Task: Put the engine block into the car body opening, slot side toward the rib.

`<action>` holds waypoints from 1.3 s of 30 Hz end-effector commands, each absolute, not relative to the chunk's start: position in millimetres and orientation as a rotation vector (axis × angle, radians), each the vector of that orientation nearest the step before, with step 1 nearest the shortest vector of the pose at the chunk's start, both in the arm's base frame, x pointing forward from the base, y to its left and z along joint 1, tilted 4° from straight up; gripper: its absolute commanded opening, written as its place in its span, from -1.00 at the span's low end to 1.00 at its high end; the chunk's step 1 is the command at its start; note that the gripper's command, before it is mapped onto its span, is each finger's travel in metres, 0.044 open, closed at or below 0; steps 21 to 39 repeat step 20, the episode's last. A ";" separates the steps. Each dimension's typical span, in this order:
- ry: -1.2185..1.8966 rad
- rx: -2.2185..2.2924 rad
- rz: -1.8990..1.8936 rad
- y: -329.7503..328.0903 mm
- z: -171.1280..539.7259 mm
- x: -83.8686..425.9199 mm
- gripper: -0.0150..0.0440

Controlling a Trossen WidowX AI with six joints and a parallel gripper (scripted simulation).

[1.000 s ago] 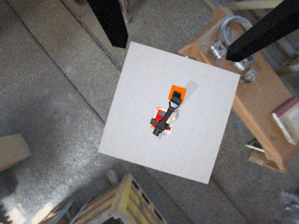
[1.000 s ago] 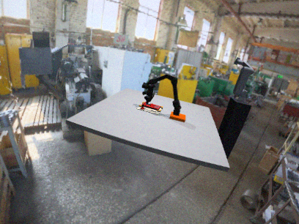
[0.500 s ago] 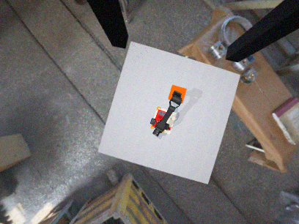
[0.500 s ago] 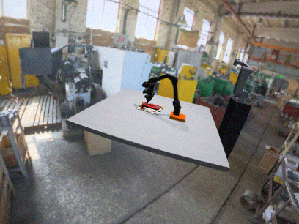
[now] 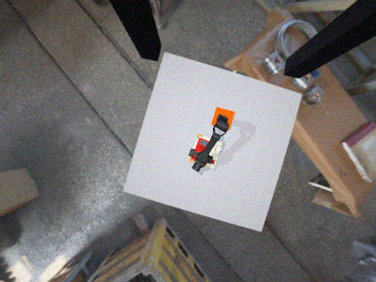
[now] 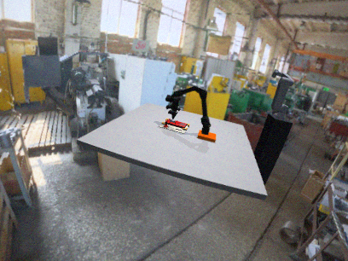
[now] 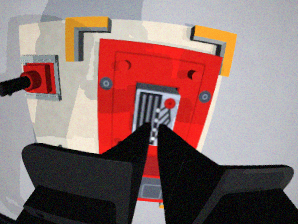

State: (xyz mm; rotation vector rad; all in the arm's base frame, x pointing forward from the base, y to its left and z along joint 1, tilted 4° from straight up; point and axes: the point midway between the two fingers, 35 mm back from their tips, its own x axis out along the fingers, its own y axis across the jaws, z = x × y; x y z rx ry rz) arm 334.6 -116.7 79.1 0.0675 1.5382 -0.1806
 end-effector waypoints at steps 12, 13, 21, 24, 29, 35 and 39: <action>1.539 0.062 -0.180 -117.0 79.5 334.5 -0.49; 1.539 0.062 -0.180 -117.0 79.5 334.5 -0.49; 1.539 0.062 -0.180 -117.0 79.5 334.5 -0.14; 1.539 0.062 -0.180 -117.0 79.5 334.5 -0.14; 1.539 0.062 -0.180 -117.0 79.5 334.5 -0.14; 1.539 0.062 -0.180 -117.0 79.5 334.5 -0.14; 1.539 0.062 -0.180 -117.0 79.5 334.5 -0.14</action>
